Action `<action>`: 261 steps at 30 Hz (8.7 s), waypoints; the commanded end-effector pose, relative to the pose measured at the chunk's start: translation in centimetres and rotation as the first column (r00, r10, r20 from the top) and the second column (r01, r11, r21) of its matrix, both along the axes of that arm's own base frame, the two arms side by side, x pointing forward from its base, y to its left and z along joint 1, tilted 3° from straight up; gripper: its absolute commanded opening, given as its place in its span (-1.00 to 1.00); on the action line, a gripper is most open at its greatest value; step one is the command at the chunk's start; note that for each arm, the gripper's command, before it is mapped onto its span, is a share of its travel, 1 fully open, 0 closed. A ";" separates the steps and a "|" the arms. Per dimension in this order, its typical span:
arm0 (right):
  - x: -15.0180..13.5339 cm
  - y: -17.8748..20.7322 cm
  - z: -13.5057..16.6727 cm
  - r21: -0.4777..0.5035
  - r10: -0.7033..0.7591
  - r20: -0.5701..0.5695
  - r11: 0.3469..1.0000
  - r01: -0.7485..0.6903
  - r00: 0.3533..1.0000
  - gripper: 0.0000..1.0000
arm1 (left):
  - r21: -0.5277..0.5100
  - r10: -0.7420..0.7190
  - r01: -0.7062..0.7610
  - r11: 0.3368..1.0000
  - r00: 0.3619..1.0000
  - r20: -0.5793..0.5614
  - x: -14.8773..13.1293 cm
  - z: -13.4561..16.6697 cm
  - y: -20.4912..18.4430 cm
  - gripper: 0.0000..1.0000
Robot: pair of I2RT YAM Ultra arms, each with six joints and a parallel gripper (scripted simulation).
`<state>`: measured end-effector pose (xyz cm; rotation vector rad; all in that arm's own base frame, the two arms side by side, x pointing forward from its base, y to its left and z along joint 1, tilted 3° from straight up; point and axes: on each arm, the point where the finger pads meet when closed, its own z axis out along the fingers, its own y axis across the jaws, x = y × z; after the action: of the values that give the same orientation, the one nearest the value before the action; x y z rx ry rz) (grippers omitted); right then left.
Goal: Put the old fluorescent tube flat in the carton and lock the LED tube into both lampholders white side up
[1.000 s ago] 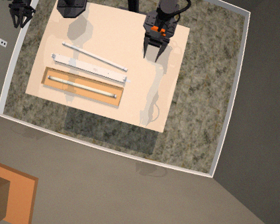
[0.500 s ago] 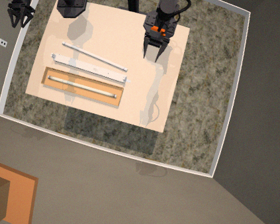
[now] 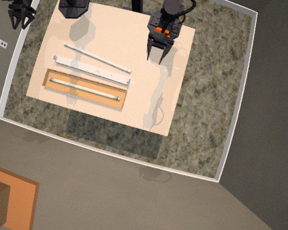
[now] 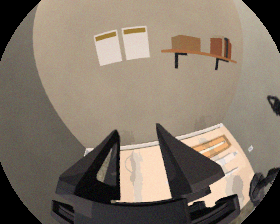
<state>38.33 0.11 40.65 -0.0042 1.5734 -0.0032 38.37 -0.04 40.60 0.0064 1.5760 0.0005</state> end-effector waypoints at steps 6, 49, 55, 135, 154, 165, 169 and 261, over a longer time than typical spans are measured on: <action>2.5 1.1 -3.7 -0.118 0.038 -0.142 0.992 -0.055 0.989 -0.02 | 0.104 -0.075 0.093 0.990 0.982 -0.171 3.1 -3.6 -2.6 -0.02; 4.5 4.3 -38.6 -0.212 0.100 -0.934 0.619 -0.756 0.343 -0.02 | 0.142 -0.197 0.909 0.392 0.233 -0.952 7.6 -36.1 -21.6 -0.02; 3.1 4.5 -42.1 -0.139 0.098 -0.967 0.566 -0.812 0.234 -0.02 | 0.073 -0.166 0.952 0.297 0.127 -0.978 6.2 -40.1 -23.5 -0.02; -7.7 5.0 -58.4 0.257 0.088 -0.966 0.288 -0.923 -0.241 -0.02 | -0.292 0.045 0.952 -0.094 -0.289 -0.956 -4.7 -59.6 -26.4 -0.78; -7.7 5.0 -58.4 0.257 0.088 -0.966 0.292 -0.922 -0.241 -0.78 | -0.289 0.043 0.953 -0.095 -0.286 -0.957 -4.6 -59.5 -26.5 -0.78; -7.9 5.1 -58.4 0.262 0.087 -0.965 0.289 -0.921 -0.247 -0.78 | -0.293 0.046 0.952 -0.091 -0.290 -0.956 -4.7 -59.7 -26.4 -0.78; -9.3 4.9 -58.3 0.296 0.083 -0.955 0.293 -0.909 -0.285 -0.78 | -0.283 0.040 0.954 -0.097 -0.280 -0.959 -4.6 -58.3 -26.6 -0.78; -8.7 5.1 -55.8 0.167 0.039 -0.986 0.299 -0.939 -0.163 -0.78 | -0.189 0.048 0.974 -0.121 -0.185 -0.982 -5.6 -56.2 -26.6 -0.78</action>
<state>28.86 4.83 -16.13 -1.9345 2.6423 0.2523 32.82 -25.87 -16.79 2.4811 2.2188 -0.1903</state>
